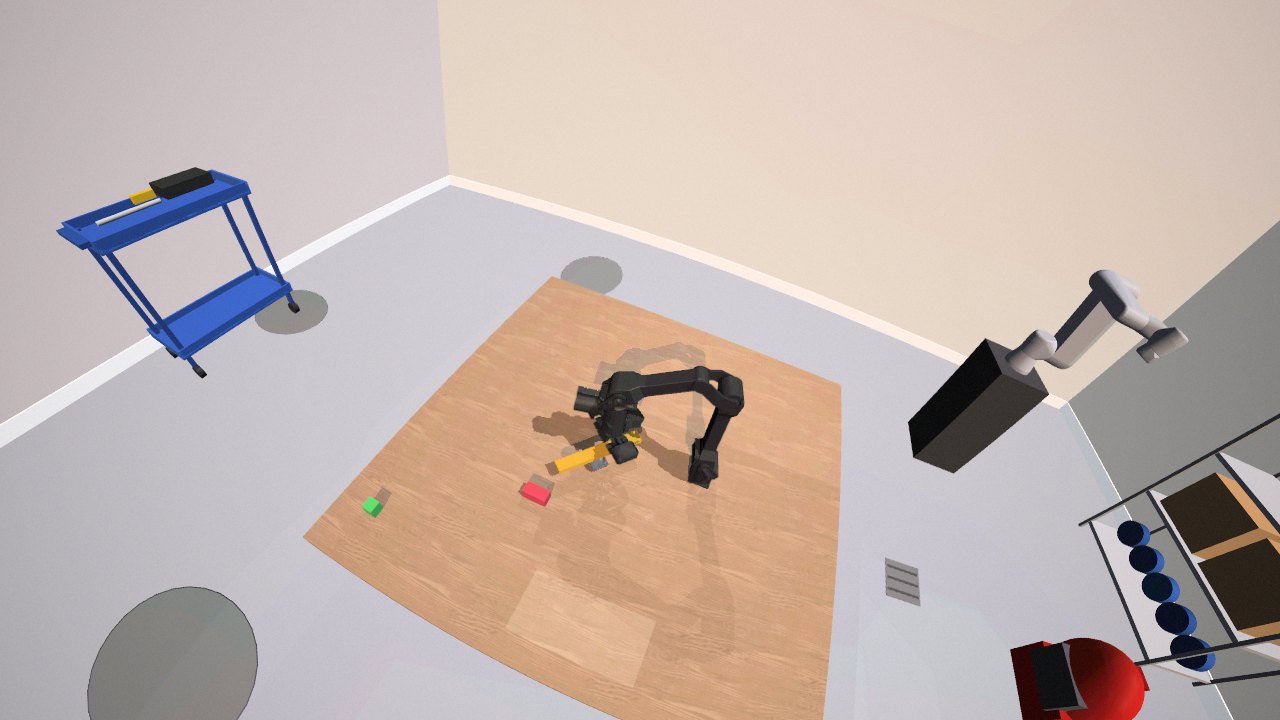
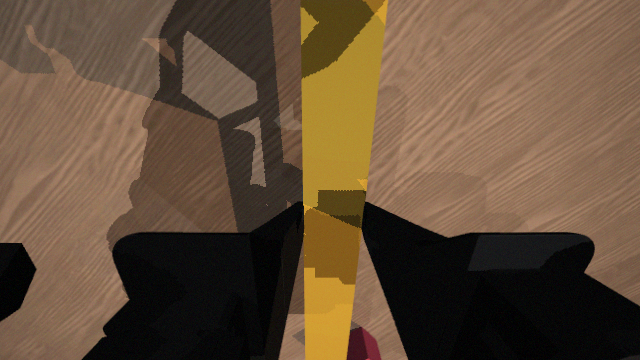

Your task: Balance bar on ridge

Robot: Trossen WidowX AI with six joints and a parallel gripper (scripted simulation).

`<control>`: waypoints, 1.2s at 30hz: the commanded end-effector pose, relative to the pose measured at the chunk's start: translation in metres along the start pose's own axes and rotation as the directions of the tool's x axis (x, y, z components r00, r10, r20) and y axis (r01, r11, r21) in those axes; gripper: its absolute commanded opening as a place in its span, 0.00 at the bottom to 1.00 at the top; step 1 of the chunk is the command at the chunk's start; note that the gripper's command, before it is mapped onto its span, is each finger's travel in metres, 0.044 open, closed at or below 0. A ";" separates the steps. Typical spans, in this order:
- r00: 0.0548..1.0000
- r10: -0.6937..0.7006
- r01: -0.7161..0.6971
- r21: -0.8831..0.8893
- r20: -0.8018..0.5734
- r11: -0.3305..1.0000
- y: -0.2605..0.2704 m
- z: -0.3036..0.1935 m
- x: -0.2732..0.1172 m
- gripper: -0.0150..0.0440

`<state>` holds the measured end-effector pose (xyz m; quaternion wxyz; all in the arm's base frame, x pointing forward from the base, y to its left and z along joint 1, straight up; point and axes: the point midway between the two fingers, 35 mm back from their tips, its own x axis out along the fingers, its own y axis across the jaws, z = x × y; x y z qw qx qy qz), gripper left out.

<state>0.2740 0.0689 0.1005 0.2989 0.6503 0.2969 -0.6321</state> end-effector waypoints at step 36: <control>1.000 0.001 -0.001 0.005 0.002 1.000 0.000 0.000 0.003 0.25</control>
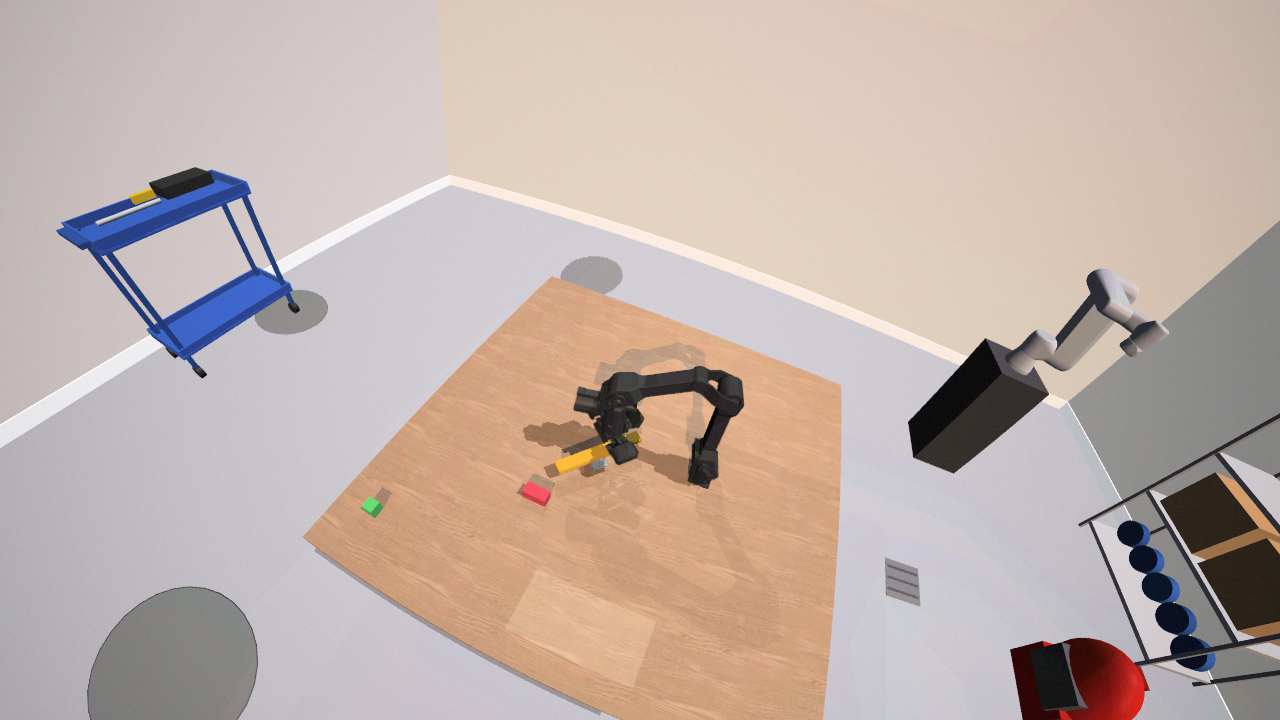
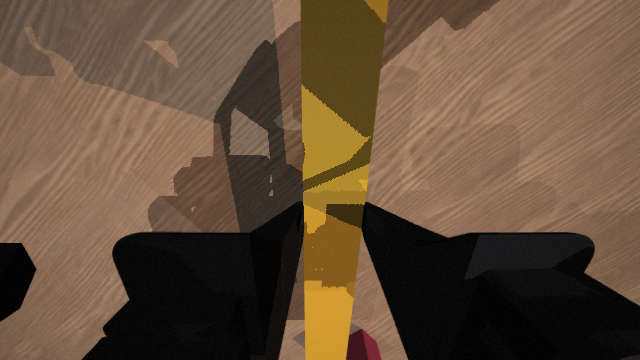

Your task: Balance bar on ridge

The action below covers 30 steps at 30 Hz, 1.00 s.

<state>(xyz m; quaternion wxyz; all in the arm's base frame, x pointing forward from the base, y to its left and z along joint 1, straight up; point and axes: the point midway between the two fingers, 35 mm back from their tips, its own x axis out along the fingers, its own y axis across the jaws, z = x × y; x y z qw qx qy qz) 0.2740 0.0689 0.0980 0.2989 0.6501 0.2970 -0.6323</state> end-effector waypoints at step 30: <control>1.000 0.001 -0.001 0.006 0.002 1.000 0.000 0.000 0.004 0.25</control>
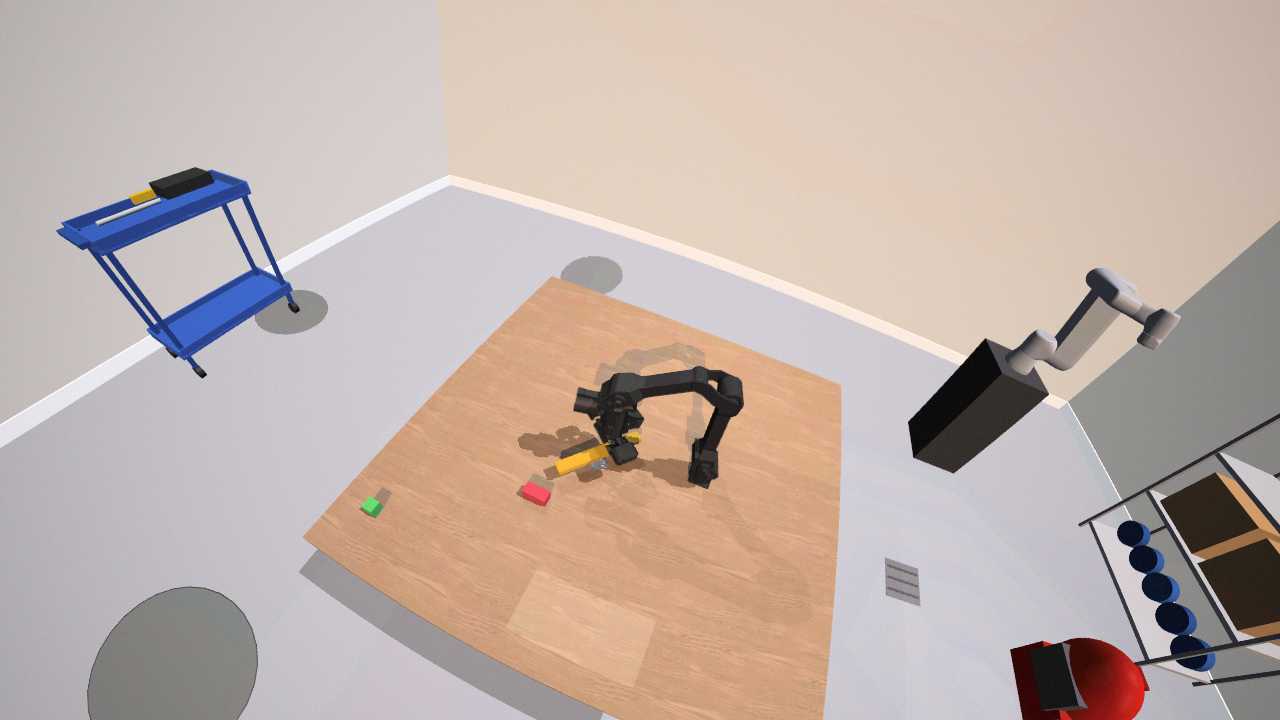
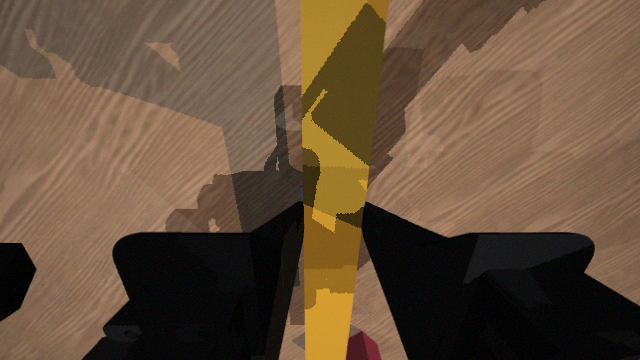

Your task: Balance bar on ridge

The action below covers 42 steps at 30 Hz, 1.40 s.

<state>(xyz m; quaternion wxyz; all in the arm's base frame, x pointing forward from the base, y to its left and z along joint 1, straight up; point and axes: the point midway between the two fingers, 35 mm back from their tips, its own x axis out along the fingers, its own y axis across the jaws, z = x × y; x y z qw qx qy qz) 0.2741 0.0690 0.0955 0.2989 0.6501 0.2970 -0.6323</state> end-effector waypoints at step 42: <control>1.000 0.001 -0.001 0.006 0.002 1.000 0.000 0.000 0.004 0.25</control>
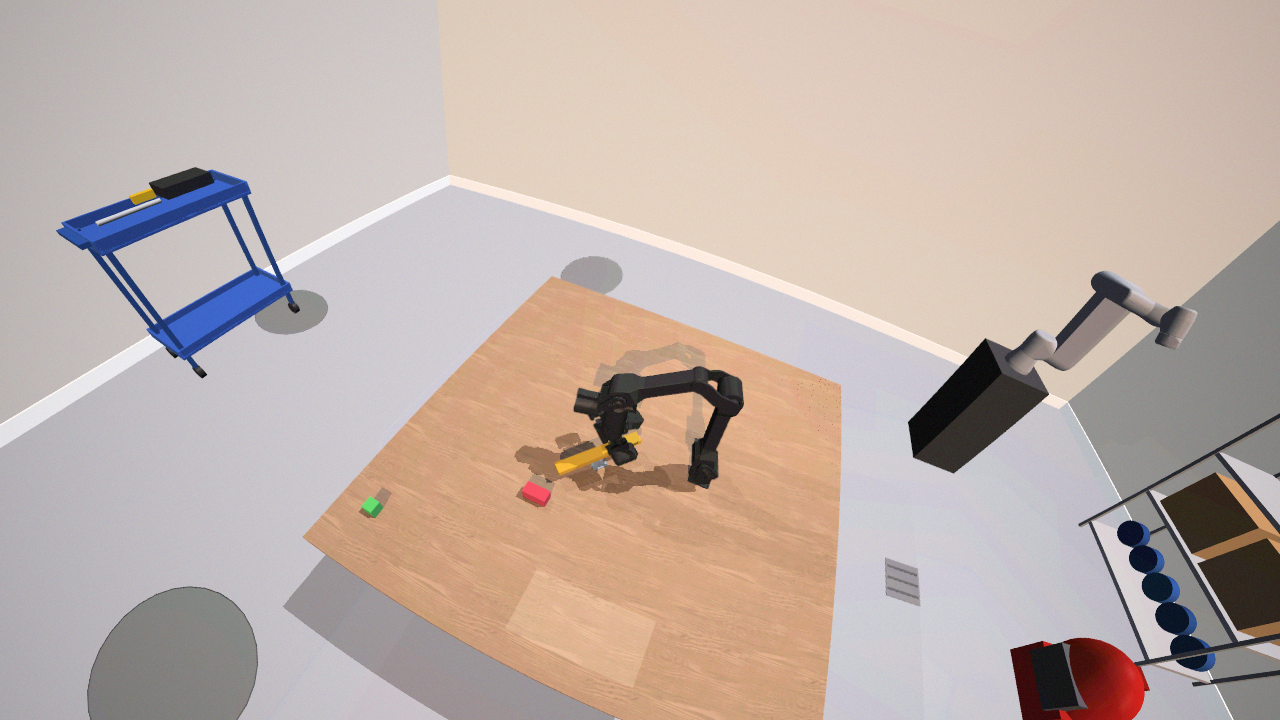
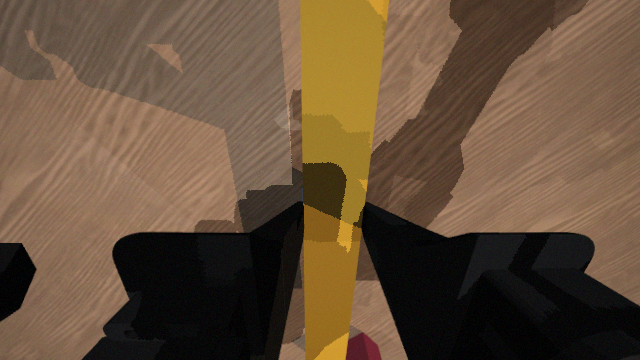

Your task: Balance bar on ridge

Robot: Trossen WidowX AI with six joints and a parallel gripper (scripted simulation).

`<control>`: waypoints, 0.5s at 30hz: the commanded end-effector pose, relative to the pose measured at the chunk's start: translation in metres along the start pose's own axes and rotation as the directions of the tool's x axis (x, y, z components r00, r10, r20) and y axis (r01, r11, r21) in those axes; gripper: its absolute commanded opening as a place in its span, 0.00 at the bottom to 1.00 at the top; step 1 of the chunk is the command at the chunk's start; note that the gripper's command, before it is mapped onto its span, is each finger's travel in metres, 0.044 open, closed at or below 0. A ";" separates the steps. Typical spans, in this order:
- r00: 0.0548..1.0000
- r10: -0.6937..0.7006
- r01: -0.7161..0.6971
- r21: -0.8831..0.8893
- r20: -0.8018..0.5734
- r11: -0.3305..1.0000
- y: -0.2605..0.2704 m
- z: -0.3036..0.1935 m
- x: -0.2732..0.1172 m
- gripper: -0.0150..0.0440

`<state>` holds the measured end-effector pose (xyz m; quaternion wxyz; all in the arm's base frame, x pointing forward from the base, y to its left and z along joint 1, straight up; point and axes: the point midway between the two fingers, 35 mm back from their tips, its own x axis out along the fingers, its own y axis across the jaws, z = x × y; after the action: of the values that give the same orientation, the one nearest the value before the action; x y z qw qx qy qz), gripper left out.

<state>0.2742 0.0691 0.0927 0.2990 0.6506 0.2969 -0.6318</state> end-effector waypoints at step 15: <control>1.000 0.000 0.000 0.006 0.003 1.000 0.000 0.001 0.003 0.25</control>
<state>0.2742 0.0691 0.0920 0.2990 0.6509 0.2968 -0.6316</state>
